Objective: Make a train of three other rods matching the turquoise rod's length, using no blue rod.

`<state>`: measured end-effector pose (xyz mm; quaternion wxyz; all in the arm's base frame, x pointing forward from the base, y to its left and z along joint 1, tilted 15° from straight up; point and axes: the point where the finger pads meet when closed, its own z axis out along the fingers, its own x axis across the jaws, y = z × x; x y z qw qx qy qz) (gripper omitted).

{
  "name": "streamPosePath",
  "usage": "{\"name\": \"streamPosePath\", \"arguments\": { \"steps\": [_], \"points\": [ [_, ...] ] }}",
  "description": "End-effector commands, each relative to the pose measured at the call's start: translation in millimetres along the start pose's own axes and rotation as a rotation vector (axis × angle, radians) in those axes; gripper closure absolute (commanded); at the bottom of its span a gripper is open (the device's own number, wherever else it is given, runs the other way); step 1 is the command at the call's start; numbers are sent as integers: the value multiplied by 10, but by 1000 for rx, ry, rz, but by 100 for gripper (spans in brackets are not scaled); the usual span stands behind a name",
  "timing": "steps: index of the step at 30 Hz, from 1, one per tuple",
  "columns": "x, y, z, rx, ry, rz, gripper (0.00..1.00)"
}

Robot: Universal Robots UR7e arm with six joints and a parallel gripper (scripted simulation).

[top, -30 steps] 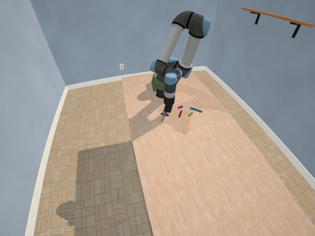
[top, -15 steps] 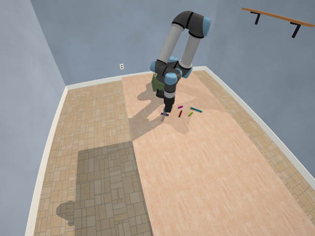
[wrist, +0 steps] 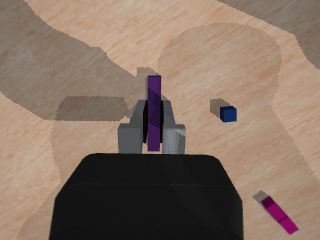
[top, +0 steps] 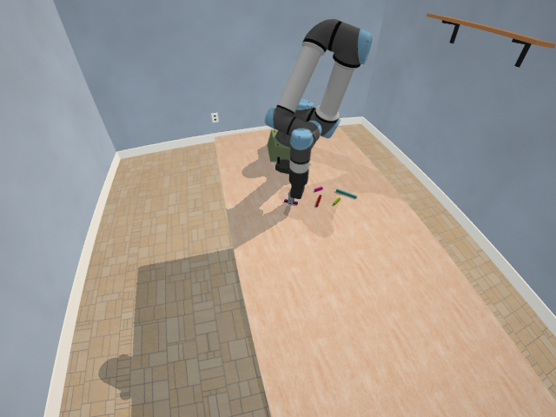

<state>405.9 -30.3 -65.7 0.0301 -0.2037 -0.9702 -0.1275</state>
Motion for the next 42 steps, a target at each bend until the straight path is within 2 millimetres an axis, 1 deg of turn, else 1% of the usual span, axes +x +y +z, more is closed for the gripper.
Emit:
{"name": "streamPosePath", "arguments": {
  "steps": [1,12,17,21,26,28,32,35,38,42],
  "points": [
    [-4,0,-4,0,-1,0,76],
    [-4,0,-6,0,-1,0,76],
    [-4,0,-74,0,-1,0,76],
    [-4,0,-221,0,-1,0,76],
    [-4,0,-501,0,-1,0,76],
    [-4,0,-501,0,-1,0,76],
    [-4,0,-741,0,-1,0,76],
    [-3,0,-881,0,-1,0,76],
    [-3,0,-968,0,-1,0,76],
    [-3,0,-1004,0,-1,0,76]
  ]
}}
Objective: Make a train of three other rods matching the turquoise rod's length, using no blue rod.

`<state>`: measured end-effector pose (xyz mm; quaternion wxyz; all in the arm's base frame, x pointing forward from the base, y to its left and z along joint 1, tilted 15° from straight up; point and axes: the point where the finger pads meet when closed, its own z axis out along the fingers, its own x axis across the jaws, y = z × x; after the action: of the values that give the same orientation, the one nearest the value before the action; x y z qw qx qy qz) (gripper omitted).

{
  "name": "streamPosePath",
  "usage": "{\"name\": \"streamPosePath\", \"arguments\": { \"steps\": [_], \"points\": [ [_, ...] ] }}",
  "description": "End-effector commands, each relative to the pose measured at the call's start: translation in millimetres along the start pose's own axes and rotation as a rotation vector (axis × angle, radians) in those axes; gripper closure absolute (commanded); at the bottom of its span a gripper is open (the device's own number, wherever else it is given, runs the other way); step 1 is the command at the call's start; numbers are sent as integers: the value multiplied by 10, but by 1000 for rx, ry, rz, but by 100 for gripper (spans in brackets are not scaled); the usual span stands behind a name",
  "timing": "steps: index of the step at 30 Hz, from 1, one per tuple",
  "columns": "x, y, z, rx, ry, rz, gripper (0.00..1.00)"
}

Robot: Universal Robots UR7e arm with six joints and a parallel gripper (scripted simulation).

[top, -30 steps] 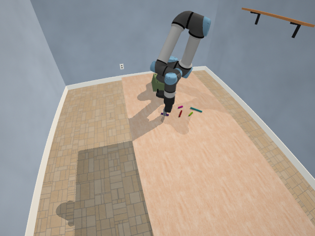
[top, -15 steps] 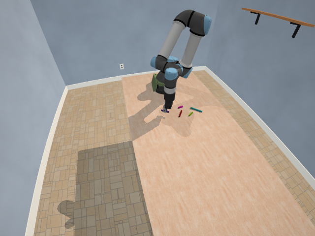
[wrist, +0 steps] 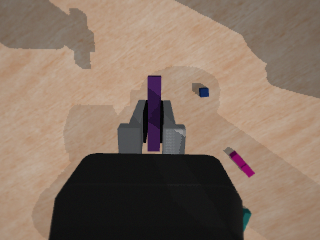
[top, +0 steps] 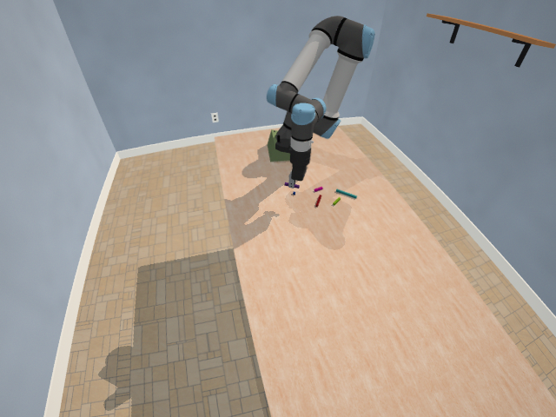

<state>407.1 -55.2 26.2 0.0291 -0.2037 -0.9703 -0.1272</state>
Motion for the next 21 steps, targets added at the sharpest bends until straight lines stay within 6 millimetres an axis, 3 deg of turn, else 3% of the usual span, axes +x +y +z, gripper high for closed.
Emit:
{"name": "streamPosePath", "arguments": {
  "steps": [1,12,21],
  "points": [
    [3,-1,-52,0,1,0,76],
    [12,7,-53,0,1,-9,76],
    [218,174,-76,0,1,-203,76]
  ]
}}
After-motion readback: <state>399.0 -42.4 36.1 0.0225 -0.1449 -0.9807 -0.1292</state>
